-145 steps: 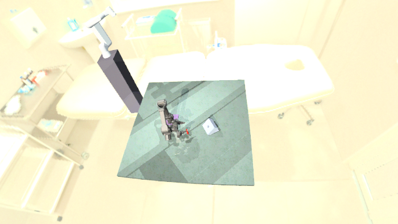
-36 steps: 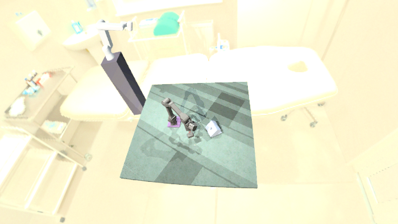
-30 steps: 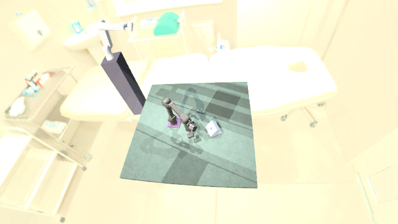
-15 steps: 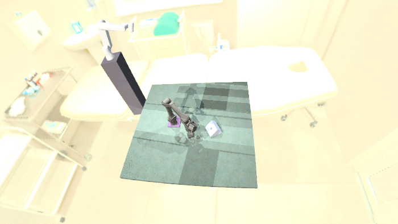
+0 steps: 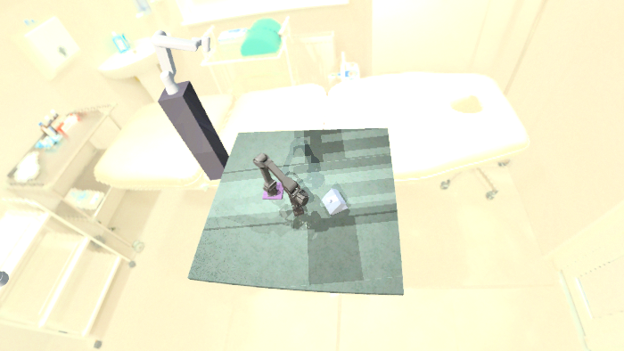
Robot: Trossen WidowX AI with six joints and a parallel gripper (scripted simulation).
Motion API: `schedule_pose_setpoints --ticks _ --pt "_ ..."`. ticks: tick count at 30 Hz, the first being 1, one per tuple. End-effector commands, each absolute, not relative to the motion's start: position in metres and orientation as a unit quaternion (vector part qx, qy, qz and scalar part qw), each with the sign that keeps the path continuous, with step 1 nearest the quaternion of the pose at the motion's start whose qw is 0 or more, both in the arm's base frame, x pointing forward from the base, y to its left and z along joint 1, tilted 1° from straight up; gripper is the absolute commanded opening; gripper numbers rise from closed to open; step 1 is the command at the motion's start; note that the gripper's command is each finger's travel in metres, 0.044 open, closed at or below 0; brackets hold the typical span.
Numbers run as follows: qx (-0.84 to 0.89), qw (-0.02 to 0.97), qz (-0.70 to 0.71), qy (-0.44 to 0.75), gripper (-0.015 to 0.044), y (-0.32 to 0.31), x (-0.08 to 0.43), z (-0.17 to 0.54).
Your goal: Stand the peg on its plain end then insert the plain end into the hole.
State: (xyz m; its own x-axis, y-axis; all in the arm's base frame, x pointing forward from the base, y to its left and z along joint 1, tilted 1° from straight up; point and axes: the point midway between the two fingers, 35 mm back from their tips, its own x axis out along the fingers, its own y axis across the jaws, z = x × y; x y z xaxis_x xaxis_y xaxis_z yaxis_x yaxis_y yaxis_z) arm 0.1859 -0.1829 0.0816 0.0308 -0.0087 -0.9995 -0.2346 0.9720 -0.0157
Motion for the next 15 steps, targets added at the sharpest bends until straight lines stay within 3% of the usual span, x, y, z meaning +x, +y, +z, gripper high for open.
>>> schedule_pose_setpoints --ticks 1,15 --pt "-0.092 0.715 0.076 0.689 0.0 -0.185 0.188 0.095" --pt "-0.092 0.714 0.076 0.69 0.0 -0.184 0.187 0.144"
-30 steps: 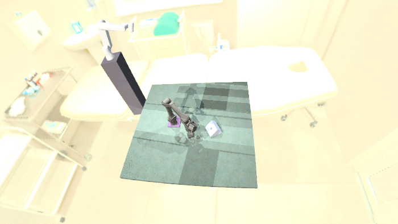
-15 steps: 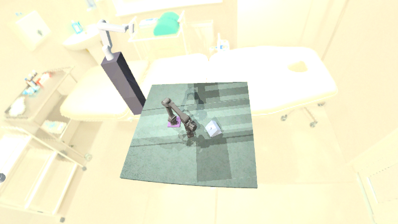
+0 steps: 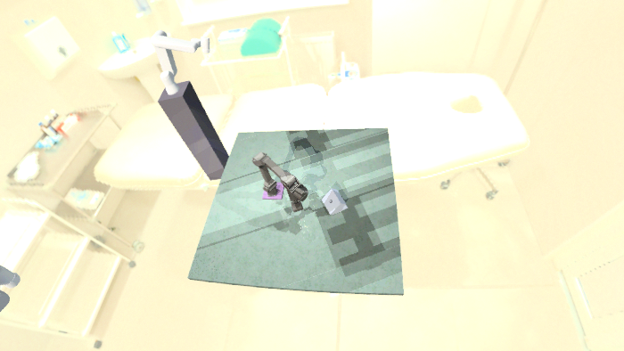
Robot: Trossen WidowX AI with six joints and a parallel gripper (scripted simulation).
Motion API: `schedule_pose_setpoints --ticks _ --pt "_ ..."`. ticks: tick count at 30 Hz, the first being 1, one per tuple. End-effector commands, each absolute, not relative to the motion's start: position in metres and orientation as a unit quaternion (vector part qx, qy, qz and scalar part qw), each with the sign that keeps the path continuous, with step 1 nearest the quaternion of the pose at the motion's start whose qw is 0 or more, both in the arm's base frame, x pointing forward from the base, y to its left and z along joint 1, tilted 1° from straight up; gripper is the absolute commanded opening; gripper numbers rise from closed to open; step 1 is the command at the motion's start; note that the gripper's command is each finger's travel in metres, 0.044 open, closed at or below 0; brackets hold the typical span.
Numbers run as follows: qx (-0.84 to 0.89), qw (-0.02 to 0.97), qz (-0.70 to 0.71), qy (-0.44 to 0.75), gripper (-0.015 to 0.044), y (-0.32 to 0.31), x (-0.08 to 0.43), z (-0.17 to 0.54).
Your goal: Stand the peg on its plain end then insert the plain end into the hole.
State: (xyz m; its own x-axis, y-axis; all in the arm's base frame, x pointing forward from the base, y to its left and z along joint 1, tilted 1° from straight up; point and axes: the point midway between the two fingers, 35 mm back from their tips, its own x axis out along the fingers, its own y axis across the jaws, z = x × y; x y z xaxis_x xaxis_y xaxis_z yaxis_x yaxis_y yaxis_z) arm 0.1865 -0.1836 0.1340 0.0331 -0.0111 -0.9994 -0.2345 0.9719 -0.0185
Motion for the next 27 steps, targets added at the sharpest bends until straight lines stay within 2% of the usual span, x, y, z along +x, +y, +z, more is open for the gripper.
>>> schedule_pose_setpoints --ticks 1,27 --pt "-0.092 0.714 0.076 0.69 0.0 -0.184 0.186 0.147" --pt "-0.016 0.791 0.049 0.609 0.0 -0.187 0.224 0.153"
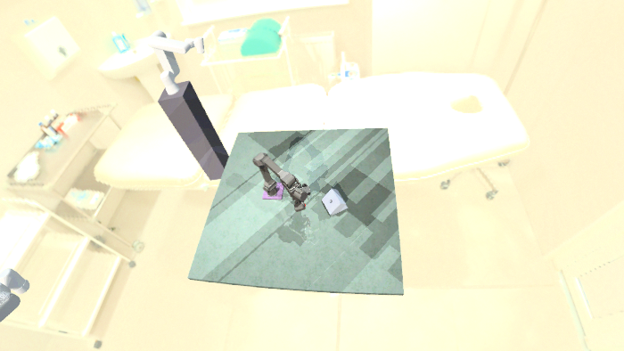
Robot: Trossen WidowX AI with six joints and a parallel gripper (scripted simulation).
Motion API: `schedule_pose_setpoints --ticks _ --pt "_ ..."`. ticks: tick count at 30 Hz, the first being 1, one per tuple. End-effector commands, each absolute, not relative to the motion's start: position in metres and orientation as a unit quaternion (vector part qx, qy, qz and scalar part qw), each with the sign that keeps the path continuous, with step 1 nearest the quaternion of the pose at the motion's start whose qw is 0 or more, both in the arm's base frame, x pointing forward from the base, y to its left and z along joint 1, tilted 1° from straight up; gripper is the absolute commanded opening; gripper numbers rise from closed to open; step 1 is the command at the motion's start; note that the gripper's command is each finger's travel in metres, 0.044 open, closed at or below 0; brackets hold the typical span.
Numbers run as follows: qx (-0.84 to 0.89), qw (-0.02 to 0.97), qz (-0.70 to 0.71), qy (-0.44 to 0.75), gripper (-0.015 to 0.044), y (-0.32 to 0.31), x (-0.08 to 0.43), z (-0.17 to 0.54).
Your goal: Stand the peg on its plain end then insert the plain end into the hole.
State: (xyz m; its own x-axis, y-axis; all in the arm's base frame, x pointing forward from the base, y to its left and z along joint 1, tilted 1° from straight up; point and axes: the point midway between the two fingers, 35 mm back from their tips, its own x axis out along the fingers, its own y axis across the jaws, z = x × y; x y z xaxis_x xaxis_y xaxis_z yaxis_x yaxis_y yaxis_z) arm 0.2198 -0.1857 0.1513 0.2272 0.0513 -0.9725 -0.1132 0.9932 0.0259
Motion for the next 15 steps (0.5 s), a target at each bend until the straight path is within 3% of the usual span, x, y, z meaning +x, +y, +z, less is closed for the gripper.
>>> schedule_pose_setpoints --ticks 1,15 --pt "-0.013 0.794 0.048 0.605 0.0 -0.187 0.226 0.153" --pt "0.038 0.835 0.04 0.548 0.0 -0.19 0.25 0.158"
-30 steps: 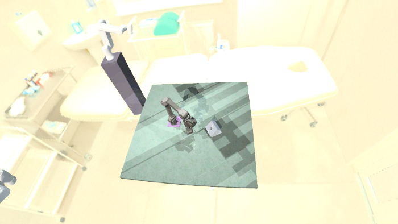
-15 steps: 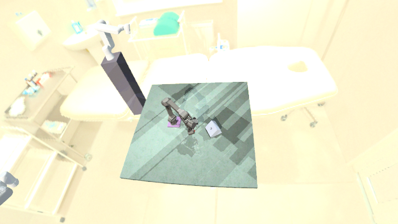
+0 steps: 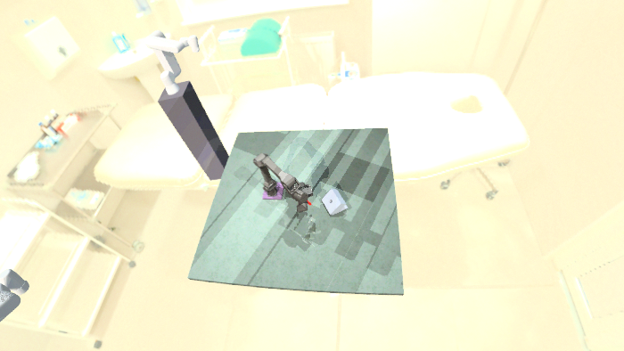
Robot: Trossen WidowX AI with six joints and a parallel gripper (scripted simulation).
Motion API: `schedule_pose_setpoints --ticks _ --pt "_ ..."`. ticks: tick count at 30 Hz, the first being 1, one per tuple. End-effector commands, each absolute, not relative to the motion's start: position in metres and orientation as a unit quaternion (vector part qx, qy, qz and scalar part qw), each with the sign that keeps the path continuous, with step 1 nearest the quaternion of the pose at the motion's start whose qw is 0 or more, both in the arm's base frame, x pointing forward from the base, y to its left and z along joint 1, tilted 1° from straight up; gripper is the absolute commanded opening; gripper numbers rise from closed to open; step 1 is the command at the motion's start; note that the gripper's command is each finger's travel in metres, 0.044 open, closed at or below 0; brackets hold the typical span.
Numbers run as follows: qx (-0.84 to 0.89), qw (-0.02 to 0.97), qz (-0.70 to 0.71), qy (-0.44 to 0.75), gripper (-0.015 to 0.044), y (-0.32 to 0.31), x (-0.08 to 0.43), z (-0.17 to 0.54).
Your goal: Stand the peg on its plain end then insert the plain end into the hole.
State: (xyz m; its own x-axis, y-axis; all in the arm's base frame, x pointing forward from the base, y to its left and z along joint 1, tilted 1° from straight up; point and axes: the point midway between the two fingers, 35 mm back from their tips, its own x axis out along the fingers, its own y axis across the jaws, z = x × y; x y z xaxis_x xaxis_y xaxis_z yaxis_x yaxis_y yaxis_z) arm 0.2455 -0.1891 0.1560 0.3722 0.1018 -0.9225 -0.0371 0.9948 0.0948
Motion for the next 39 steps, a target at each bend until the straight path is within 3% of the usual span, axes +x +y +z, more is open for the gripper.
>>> schedule_pose_setpoints --ticks 1,39 --pt "0.041 0.837 0.039 0.544 0.0 -0.191 0.251 0.158" --pt "0.134 0.892 0.045 0.429 0.0 -0.194 0.307 0.162"
